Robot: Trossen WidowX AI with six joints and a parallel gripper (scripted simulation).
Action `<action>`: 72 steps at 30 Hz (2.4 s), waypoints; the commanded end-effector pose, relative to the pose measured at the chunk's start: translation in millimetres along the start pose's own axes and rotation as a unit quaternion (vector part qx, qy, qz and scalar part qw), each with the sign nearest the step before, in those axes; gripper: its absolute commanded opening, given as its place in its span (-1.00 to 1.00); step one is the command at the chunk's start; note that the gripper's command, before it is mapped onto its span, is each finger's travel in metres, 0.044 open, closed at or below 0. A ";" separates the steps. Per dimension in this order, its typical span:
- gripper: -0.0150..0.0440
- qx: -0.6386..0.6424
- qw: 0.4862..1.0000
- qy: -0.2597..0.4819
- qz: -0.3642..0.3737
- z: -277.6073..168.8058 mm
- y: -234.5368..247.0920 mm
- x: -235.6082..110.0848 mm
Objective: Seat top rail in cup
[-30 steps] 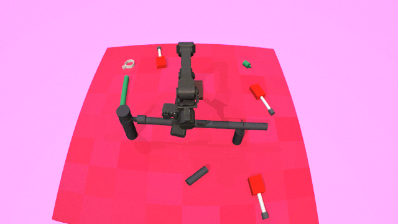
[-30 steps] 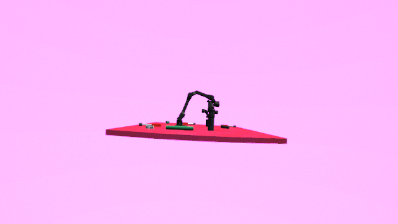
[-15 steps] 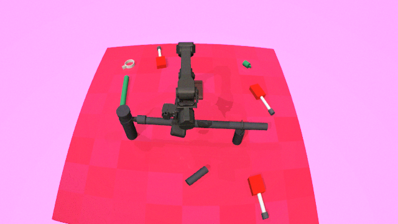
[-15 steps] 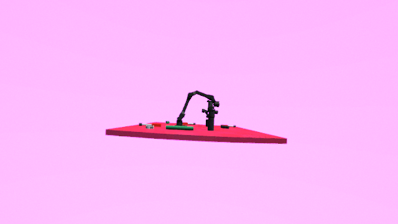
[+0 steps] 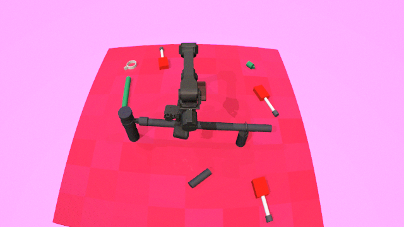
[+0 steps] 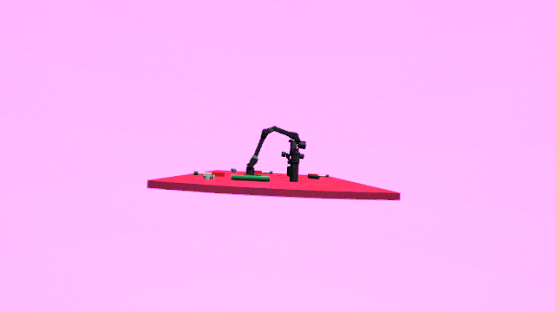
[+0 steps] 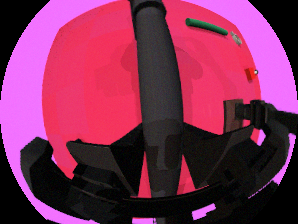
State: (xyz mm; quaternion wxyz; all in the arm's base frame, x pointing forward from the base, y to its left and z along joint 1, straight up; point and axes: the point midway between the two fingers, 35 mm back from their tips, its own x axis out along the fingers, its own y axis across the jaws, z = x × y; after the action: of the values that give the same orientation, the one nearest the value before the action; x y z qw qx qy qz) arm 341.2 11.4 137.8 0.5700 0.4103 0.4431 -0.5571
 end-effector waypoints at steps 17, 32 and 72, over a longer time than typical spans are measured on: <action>-0.49 0.000 1.000 0.000 0.001 8.2 0.1 -0.2; -0.49 0.000 1.000 -0.001 0.001 16.0 -0.6 -4.1; -0.49 0.001 1.000 -0.002 0.001 35.3 4.4 -2.1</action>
State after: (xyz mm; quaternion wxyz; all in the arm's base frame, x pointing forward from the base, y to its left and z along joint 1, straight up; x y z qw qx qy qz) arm 343.0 -14.7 144.3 0.5672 0.4028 0.4558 -0.5552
